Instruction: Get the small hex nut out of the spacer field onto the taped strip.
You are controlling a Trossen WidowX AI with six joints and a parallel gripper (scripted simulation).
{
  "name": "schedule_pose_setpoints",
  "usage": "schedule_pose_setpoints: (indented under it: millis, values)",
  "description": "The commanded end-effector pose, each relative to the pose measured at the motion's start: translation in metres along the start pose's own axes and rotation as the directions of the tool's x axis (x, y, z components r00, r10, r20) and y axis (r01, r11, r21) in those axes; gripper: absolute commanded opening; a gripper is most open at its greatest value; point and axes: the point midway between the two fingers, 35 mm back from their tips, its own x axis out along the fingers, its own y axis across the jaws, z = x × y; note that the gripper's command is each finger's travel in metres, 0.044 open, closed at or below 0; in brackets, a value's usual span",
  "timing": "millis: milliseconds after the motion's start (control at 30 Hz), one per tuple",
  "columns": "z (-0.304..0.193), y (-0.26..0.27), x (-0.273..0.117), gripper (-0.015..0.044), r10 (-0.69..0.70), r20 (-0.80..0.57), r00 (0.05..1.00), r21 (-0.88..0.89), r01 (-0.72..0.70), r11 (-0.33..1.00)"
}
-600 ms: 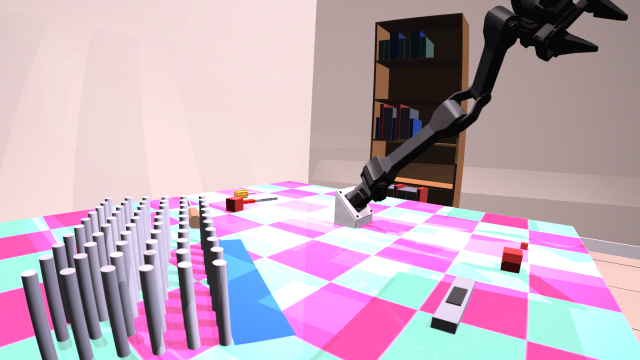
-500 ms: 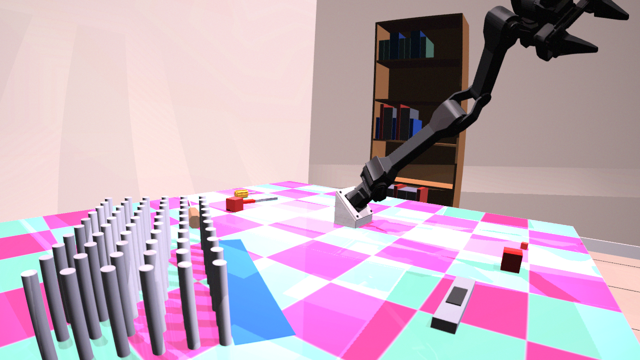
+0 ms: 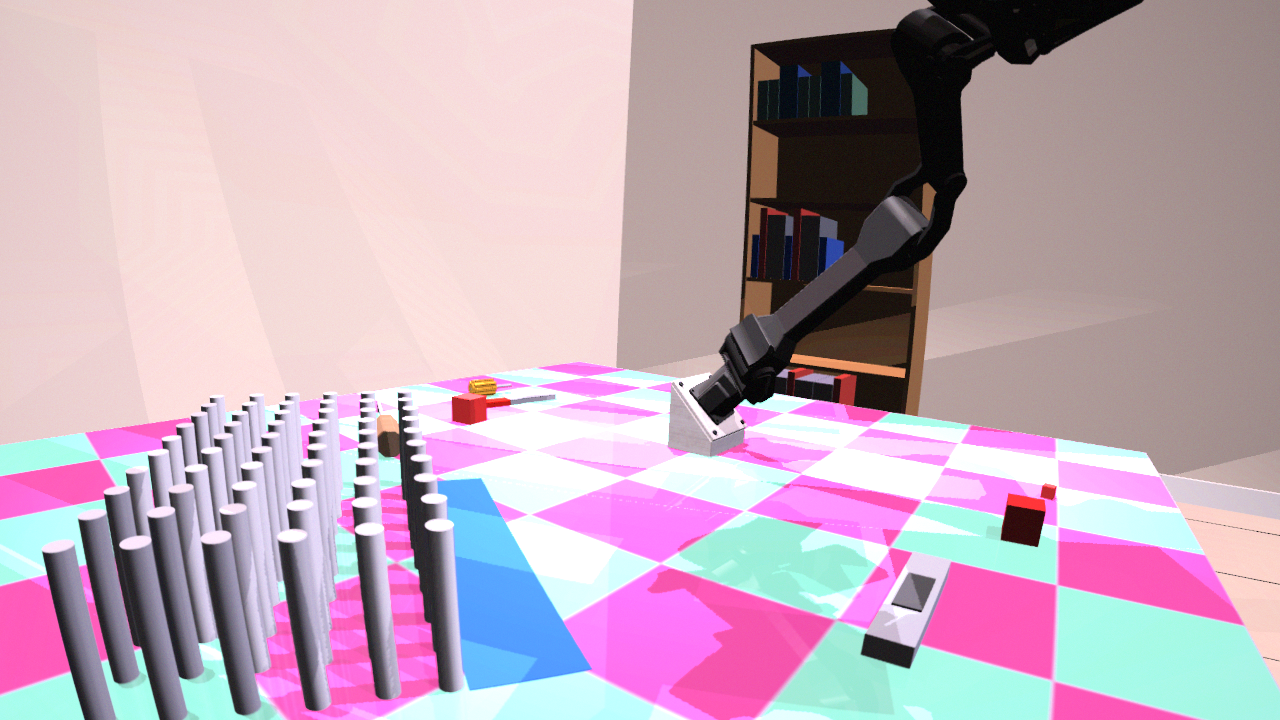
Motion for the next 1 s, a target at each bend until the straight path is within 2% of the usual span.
schedule_pose_setpoints:
  millis: [0, 233, 500, 767, 967]
  values:
    - [0.033, -0.044, -0.004, 0.0440, -0.011, 0.105, 0.994, -0.055, 0.017, 0.998]
    - [0.075, -0.138, -0.020, 0.0440, -0.110, 0.288, 0.951, -0.157, 0.160, 0.975]
    - [0.090, -0.261, -0.056, 0.0440, -0.323, 0.441, 0.838, -0.234, 0.455, 0.859]
    - [0.065, -0.383, -0.111, 0.0440, -0.589, 0.486, 0.646, -0.294, 0.755, 0.585]
    - [0.020, -0.464, -0.166, 0.0440, -0.776, 0.439, 0.452, -0.382, 0.876, 0.294]
